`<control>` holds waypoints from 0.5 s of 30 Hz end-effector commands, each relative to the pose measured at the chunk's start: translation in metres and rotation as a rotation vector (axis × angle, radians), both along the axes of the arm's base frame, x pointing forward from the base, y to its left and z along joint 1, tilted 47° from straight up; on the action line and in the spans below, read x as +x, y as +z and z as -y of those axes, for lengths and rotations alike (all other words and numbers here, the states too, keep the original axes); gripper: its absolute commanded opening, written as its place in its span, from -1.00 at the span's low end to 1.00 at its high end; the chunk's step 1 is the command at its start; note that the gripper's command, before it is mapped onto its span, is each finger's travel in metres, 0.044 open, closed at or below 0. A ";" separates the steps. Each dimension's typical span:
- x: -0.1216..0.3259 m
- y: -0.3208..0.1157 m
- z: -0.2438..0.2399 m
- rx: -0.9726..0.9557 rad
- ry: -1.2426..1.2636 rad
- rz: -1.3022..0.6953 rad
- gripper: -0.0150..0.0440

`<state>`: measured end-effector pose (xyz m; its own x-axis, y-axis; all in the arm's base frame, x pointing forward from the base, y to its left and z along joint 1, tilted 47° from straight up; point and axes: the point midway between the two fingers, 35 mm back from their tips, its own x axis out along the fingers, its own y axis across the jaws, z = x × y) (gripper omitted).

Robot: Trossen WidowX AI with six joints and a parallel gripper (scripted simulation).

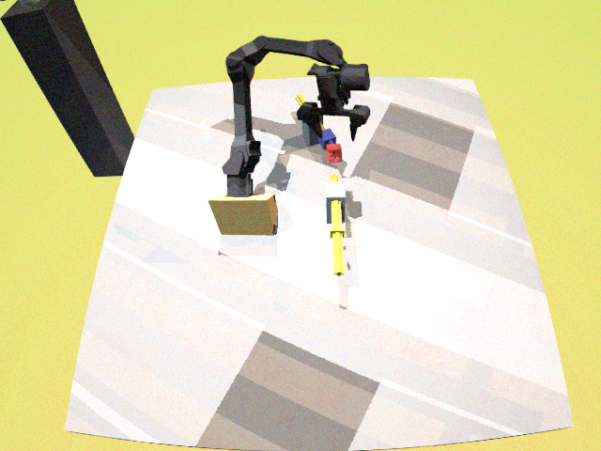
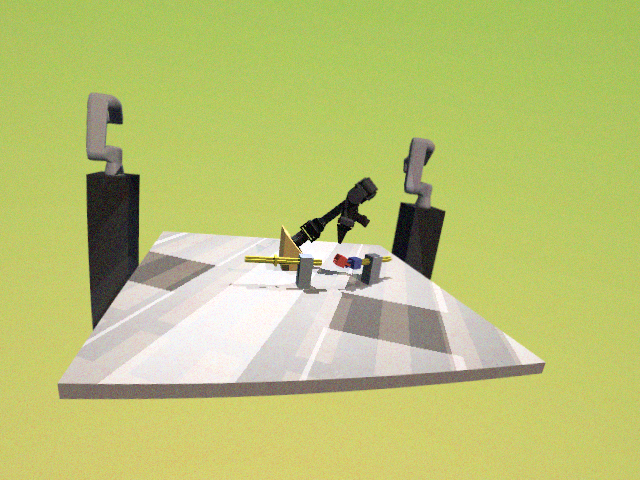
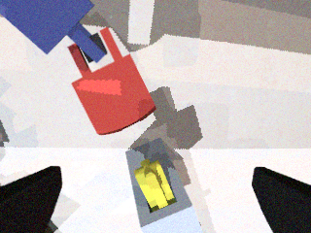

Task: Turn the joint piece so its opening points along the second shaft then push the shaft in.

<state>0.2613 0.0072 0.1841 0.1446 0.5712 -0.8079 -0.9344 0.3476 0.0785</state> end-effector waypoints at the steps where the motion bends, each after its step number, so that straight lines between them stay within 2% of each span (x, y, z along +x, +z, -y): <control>1: -0.003 0.020 0.019 0.023 -0.148 -0.049 1.00; 6: -0.009 0.037 0.037 0.045 -0.284 -0.101 1.00; 12: -0.009 0.037 0.037 0.046 -0.289 -0.103 1.00; 15: -0.005 0.023 0.043 0.057 -0.261 -0.133 1.00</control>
